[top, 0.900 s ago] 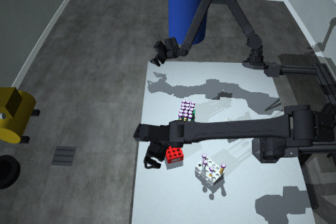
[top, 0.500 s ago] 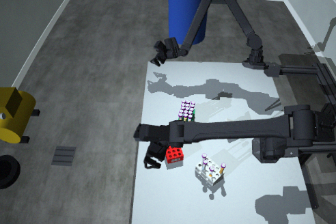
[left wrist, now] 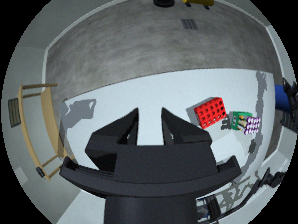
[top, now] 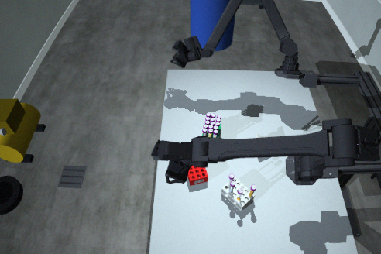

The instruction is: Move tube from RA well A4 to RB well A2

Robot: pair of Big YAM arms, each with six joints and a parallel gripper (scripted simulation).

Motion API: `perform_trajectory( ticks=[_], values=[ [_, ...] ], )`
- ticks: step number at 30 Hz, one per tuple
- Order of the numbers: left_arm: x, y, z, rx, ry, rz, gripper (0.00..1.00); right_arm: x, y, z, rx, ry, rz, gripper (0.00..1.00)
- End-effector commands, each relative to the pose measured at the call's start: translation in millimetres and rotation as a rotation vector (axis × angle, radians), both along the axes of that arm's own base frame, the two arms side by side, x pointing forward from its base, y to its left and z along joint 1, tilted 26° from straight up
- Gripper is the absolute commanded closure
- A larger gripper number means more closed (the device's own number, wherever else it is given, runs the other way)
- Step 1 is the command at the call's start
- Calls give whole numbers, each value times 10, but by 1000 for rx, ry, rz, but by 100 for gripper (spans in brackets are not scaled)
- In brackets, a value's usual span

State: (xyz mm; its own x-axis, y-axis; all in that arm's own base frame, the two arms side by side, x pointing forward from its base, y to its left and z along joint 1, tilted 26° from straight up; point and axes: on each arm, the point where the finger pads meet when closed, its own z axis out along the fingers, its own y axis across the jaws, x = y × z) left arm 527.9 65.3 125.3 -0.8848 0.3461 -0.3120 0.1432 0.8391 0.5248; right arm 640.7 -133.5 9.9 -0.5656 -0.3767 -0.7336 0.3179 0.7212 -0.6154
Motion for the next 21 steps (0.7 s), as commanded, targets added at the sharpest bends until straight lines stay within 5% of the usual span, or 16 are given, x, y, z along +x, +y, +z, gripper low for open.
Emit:
perform_trajectory(
  ticks=[1, 7, 8, 10, 15, 16, 18, 21],
  values=[
    [112, -16, 152, -1, -36, -3, 70, 219, 265, 315, 14, -50, 22, 70],
    [112, -16, 152, -1, -36, -3, 70, 274, 459, 264, 61, 1, 66, 70],
    [112, -16, 152, -1, -36, -3, 70, 157, 275, -9, 61, 46, 25, 70],
    [112, -16, 152, -1, -36, -3, 70, 275, 595, 26, 60, 32, 59, 70],
    [112, -16, 152, -1, -36, -3, 70, 324, 761, -18, 83, 53, 81, 70],
    [112, -16, 152, -1, -36, -3, 70, 382, 809, 236, 103, 33, 99, 70],
    [112, -16, 152, -1, -36, -3, 70, 351, 890, -76, 104, 77, 95, 70],
    [112, -16, 152, -1, -36, -3, 70, 381, 1035, -139, 126, 100, 114, 70]
  ],
)
